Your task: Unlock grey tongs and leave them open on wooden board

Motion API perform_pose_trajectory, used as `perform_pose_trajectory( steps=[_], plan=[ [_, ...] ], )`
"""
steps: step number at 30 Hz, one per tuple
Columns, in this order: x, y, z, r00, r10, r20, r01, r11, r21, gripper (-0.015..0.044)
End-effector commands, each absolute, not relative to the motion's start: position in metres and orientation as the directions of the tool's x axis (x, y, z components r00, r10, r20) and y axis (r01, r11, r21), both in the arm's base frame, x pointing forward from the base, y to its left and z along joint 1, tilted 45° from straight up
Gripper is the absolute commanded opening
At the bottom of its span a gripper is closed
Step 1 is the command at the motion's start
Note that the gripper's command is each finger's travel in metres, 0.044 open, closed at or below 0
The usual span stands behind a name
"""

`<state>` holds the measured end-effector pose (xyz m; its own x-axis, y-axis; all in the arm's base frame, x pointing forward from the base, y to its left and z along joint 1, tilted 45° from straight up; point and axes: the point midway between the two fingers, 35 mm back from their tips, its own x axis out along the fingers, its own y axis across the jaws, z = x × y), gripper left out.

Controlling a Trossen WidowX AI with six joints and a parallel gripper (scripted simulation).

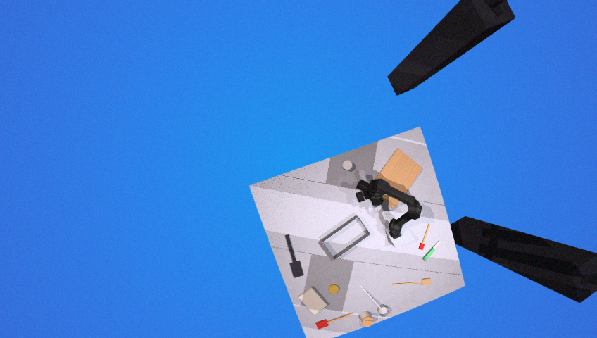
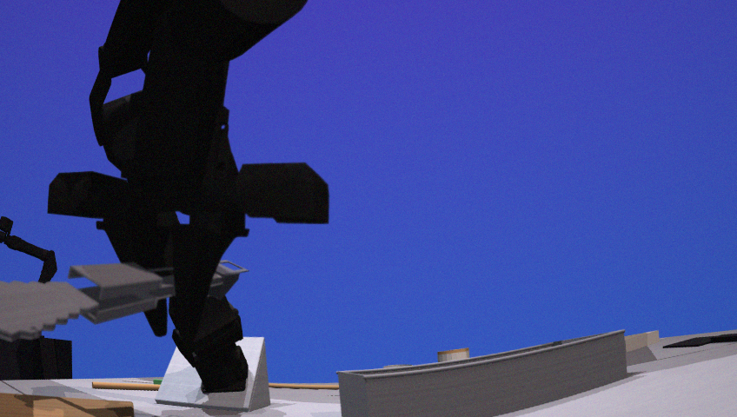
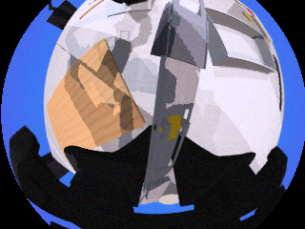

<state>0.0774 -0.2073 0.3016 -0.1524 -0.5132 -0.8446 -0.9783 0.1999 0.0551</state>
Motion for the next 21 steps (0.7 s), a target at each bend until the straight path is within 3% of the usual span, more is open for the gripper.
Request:
perform_pose_trajectory(
  steps=[1, 21],
  plan=[
    [0.069, -0.209, 0.301, -0.147, -0.492, -0.858, -0.945, 0.326, -0.025, -0.015],
    [0.024, -0.217, 0.3, -0.106, -0.417, -0.903, -0.472, 0.82, -0.324, -0.015]
  ],
)
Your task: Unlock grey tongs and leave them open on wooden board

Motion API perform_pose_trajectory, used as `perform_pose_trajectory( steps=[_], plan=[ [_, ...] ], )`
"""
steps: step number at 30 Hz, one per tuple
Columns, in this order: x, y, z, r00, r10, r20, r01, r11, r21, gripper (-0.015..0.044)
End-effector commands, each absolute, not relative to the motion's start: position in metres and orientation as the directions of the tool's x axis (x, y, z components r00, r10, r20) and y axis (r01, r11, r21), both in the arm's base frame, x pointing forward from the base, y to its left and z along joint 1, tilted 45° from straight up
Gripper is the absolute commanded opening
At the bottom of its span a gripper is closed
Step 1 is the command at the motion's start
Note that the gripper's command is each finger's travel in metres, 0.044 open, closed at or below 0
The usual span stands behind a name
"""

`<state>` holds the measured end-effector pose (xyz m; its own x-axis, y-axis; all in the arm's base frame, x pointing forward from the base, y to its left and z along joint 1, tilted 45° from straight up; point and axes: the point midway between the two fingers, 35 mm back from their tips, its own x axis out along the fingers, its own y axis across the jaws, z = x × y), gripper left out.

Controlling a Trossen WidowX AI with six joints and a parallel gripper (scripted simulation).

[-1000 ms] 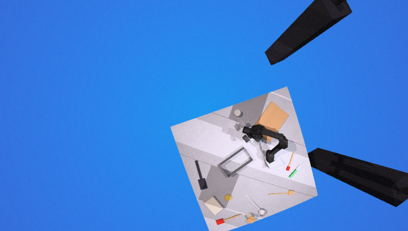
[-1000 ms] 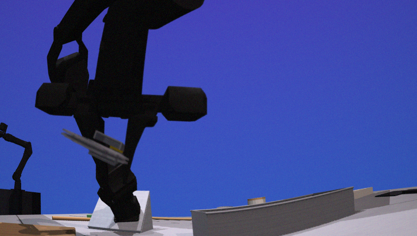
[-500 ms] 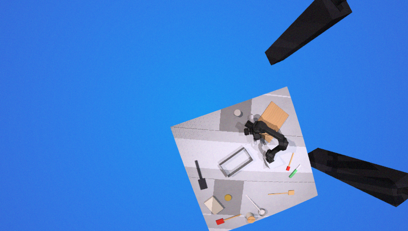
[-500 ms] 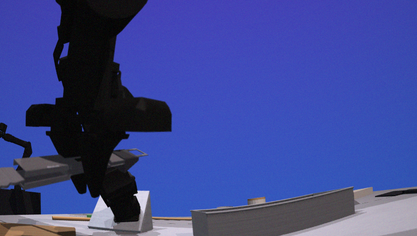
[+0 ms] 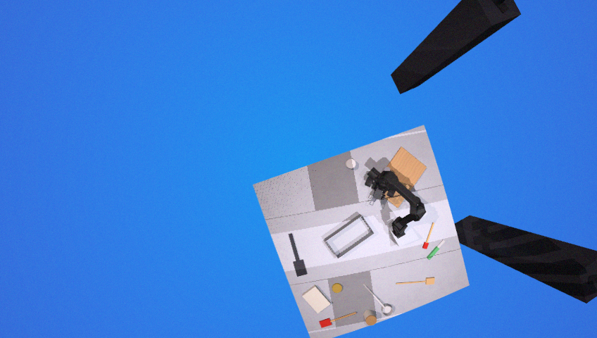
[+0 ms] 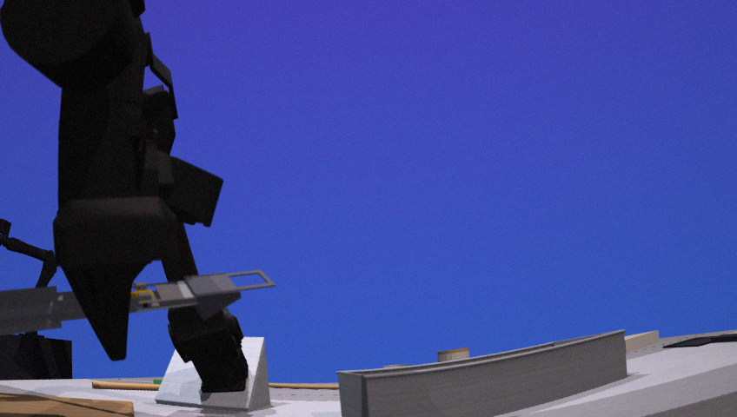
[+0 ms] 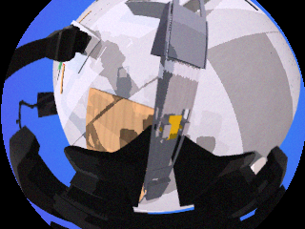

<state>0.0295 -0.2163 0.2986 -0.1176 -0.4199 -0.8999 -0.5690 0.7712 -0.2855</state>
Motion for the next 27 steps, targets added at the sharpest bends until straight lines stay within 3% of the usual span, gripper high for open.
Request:
perform_pose_trajectory(
  steps=[1, 14, 27],
  plan=[
    [0.021, -0.217, 0.3, -0.103, -0.414, -0.904, -0.437, 0.835, -0.333, -0.015],
    [-0.008, -0.216, 0.3, -0.066, -0.396, -0.916, 0.051, 0.915, -0.399, -0.015],
    [-0.037, -0.213, 0.303, -0.027, -0.407, -0.913, 0.526, 0.771, -0.359, -0.015]
  ],
)
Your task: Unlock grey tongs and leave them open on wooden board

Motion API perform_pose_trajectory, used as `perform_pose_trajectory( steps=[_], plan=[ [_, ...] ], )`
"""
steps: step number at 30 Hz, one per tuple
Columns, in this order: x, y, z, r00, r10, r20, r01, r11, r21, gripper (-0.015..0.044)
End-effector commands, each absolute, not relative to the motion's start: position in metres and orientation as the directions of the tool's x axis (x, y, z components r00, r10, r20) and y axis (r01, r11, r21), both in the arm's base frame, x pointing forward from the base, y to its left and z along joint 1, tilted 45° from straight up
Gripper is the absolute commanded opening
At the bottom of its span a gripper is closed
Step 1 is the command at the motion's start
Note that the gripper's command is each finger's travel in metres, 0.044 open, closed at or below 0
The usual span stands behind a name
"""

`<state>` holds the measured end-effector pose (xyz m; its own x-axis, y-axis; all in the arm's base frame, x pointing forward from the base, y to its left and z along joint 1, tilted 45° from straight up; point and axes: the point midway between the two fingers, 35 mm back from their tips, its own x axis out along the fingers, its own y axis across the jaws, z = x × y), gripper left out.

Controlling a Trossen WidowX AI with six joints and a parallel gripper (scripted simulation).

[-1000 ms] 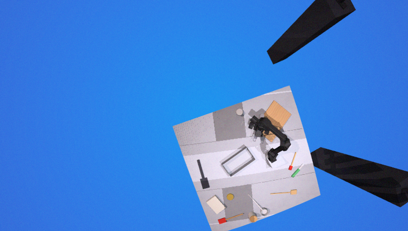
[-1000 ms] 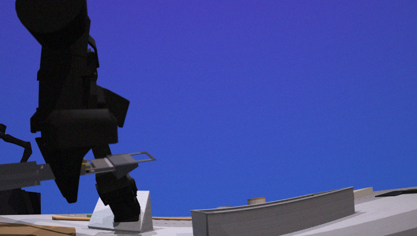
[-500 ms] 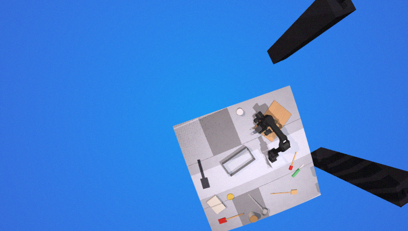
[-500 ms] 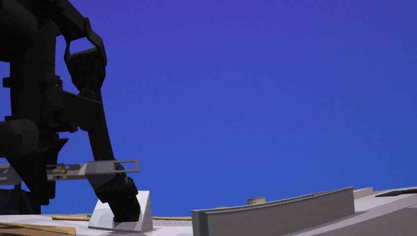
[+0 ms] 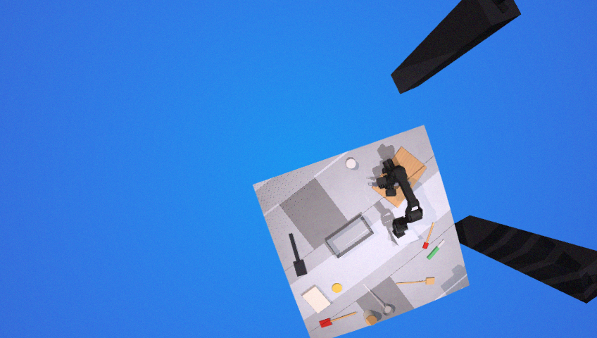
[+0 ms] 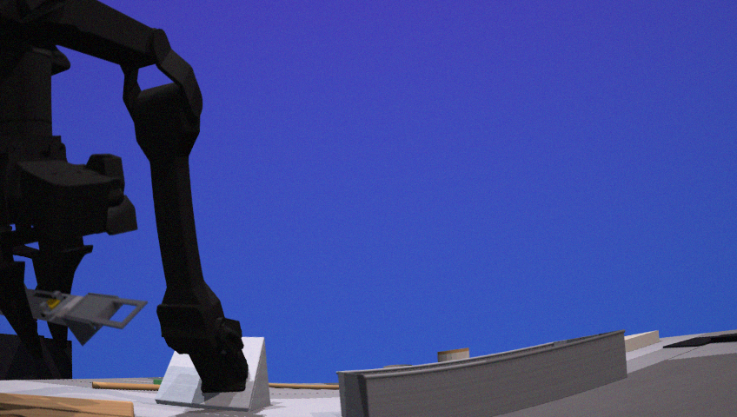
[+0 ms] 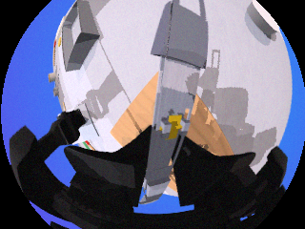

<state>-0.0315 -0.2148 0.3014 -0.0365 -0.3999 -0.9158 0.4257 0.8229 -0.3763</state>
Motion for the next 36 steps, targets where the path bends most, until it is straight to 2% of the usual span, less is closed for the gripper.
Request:
perform_pose_trajectory(
  steps=[1, 10, 19, 27, 36],
  plan=[
    [-0.04, -0.213, 0.303, -0.024, -0.409, -0.912, 0.559, 0.751, -0.352, -0.015],
    [-0.059, -0.209, 0.307, -0.004, -0.435, -0.901, 0.806, 0.532, -0.26, -0.015],
    [-0.079, -0.204, 0.311, 0.007, -0.472, -0.882, 0.958, 0.255, -0.128, -0.015],
    [-0.097, -0.197, 0.315, 0.007, -0.512, -0.859, 1.0, -0.006, 0.011, -0.015],
    [-0.116, -0.188, 0.321, -0.008, -0.562, -0.827, 0.94, -0.285, 0.185, -0.015]
  ],
)
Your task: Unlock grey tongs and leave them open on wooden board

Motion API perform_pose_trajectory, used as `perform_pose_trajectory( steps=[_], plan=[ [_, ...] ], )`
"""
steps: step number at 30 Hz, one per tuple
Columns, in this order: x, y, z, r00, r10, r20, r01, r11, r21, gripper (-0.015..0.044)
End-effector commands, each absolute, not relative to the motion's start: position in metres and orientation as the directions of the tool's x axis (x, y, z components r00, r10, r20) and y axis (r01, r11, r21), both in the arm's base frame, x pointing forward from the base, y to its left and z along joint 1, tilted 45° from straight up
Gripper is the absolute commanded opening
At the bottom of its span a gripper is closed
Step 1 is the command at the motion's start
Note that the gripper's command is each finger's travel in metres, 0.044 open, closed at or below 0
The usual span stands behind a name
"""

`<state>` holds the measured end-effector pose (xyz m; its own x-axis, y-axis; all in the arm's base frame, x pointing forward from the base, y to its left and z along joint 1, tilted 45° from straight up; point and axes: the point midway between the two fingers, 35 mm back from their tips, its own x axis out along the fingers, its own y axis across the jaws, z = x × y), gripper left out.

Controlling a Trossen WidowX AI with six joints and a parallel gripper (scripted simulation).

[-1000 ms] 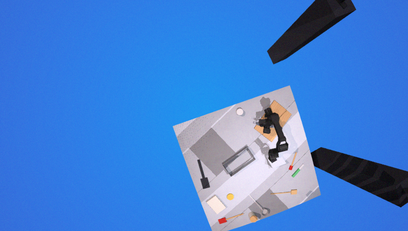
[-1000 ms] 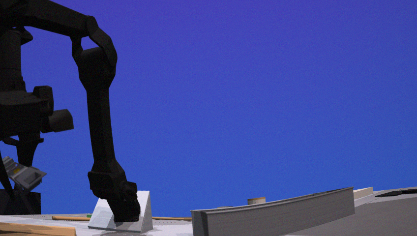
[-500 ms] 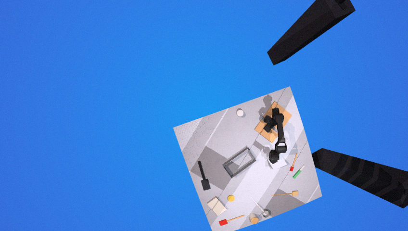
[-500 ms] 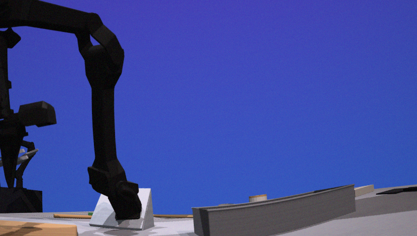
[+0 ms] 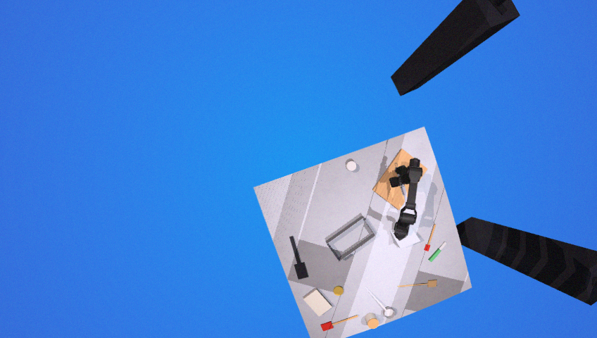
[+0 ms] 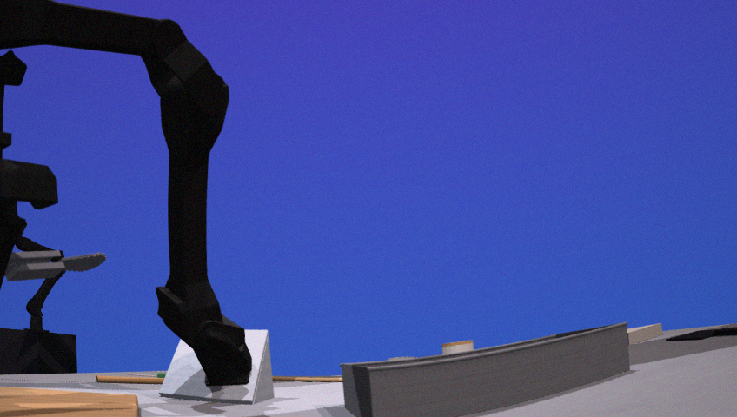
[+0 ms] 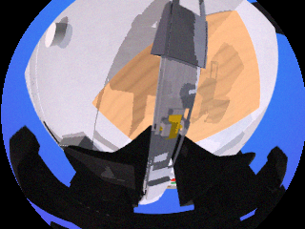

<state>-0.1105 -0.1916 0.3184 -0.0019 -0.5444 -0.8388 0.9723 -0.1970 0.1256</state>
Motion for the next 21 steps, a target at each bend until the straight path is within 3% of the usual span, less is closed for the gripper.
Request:
perform_pose_trajectory(
  steps=[1, 21],
  plan=[
    [-0.118, -0.187, 0.322, -0.01, -0.567, -0.823, 0.927, -0.314, 0.205, -0.015],
    [-0.159, -0.159, 0.338, -0.099, -0.675, -0.731, 0.468, -0.68, 0.564, -0.015]
  ],
)
